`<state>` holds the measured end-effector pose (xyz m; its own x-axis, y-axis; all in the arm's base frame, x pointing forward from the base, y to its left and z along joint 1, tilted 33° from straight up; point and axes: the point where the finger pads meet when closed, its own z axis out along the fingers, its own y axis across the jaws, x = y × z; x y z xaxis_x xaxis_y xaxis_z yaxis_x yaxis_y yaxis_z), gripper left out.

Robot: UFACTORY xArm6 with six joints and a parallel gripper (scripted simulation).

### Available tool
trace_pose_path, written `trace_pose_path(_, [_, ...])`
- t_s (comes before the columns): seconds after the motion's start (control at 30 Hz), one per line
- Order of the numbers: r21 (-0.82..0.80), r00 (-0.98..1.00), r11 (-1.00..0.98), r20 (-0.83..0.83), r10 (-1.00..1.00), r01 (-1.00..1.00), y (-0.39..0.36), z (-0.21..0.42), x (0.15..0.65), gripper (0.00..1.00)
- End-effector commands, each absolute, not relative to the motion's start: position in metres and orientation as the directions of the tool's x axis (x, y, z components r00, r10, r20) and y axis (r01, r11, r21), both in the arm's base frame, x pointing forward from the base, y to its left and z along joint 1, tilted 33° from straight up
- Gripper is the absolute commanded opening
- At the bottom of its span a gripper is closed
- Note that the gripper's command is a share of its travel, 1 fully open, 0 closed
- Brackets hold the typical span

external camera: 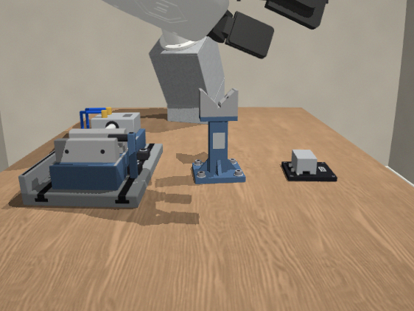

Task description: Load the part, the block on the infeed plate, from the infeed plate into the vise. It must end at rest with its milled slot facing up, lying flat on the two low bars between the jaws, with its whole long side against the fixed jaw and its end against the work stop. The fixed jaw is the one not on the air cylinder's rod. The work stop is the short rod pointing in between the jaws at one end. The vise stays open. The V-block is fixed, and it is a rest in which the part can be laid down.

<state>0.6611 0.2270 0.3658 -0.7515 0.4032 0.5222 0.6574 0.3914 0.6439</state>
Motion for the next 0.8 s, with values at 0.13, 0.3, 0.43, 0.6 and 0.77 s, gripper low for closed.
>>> trace_pose_path(0.13, [0.647,-0.754,0.392,0.519,0.402,0.654,0.227,0.369,0.661,1.0])
trace_pose_path(0.3, [0.647,-0.754,0.392,0.519,0.402,0.654,0.227,0.369,0.661,1.0])
trace_pose_path(0.43, [0.647,-0.754,0.392,0.519,0.402,0.654,0.227,0.369,0.661,1.0])
trace_pose_path(0.6, [0.647,-0.755,0.394,0.517,0.403,0.653,0.228,0.368,0.661,1.0])
trace_pose_path(0.77, [0.627,-0.778,0.463,0.473,0.413,0.627,0.237,0.35,0.651,1.0])
